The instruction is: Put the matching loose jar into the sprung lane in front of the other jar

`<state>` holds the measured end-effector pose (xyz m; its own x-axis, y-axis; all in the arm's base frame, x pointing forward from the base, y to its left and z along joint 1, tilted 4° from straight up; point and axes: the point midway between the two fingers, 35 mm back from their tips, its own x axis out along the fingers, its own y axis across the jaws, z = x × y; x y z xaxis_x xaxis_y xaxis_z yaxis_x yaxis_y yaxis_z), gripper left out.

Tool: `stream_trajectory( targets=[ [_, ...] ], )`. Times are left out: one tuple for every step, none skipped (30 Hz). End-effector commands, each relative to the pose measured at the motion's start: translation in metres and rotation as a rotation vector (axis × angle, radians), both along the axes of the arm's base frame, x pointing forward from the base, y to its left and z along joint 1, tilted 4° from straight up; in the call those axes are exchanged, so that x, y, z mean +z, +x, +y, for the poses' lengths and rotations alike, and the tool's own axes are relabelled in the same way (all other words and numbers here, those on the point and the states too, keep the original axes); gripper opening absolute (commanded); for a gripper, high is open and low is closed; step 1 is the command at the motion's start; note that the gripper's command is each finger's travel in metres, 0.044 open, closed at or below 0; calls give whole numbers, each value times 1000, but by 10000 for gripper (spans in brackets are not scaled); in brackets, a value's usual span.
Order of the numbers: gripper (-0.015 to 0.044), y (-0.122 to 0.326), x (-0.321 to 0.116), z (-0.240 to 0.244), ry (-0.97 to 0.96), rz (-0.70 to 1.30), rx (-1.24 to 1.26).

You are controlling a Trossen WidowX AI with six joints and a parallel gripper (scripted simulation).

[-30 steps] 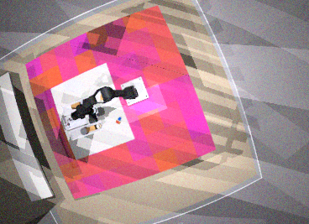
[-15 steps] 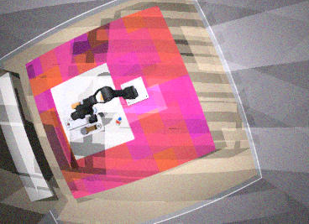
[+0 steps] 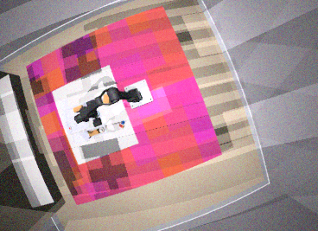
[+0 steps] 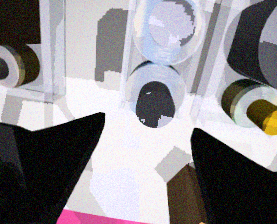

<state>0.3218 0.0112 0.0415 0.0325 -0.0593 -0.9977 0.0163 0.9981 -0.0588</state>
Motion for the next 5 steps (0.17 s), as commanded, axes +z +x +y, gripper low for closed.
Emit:
stream_trajectory(
  targets=[
    [309,-11,1,0,-2,-3,-6],
    [309,-15,1,1,-2,-3,-6],
    [309,-18,1,1,-2,-2,-6],
    [309,-21,0,1,-2,-2,-6],
    [309,-25,0,1,-2,-2,-6]
  ],
)
